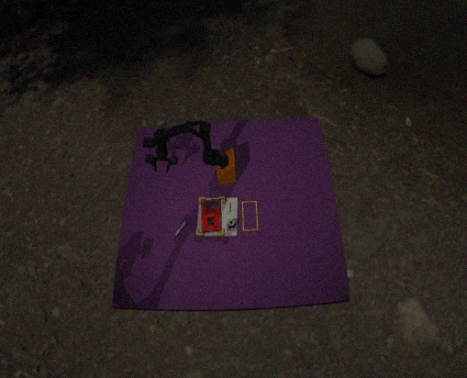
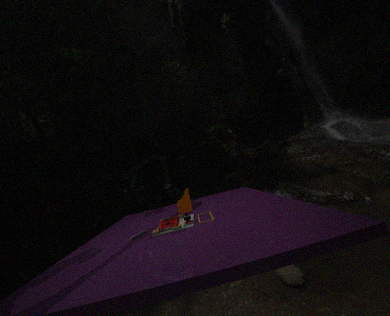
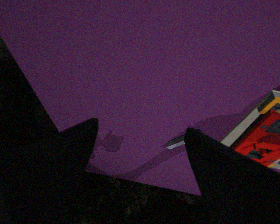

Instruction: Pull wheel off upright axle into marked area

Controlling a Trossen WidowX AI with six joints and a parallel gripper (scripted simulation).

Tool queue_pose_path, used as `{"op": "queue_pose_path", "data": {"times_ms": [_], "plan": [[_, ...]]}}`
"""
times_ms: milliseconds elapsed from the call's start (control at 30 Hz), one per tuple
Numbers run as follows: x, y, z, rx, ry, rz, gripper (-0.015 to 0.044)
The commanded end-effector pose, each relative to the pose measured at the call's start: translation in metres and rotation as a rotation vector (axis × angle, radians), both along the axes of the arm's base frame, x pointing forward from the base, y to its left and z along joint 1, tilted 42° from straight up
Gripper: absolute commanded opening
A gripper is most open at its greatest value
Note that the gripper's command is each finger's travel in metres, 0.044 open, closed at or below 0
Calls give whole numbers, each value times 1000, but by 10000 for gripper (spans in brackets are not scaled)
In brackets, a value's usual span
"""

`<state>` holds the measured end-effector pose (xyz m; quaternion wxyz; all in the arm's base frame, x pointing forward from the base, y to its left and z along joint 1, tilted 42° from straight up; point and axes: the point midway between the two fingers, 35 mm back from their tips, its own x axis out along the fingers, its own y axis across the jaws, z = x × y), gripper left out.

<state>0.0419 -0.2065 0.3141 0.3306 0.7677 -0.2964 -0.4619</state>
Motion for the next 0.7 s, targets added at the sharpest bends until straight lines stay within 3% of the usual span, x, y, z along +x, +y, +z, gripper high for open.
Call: {"op": "queue_pose_path", "data": {"times_ms": [0, 300, 667], "plan": [[24, -21, -19, 70, 132, 157, 300], [100, -39, -65, 145, 426, 533, 300], [193, -12, -128, 116, 846, 1033, 300]]}}
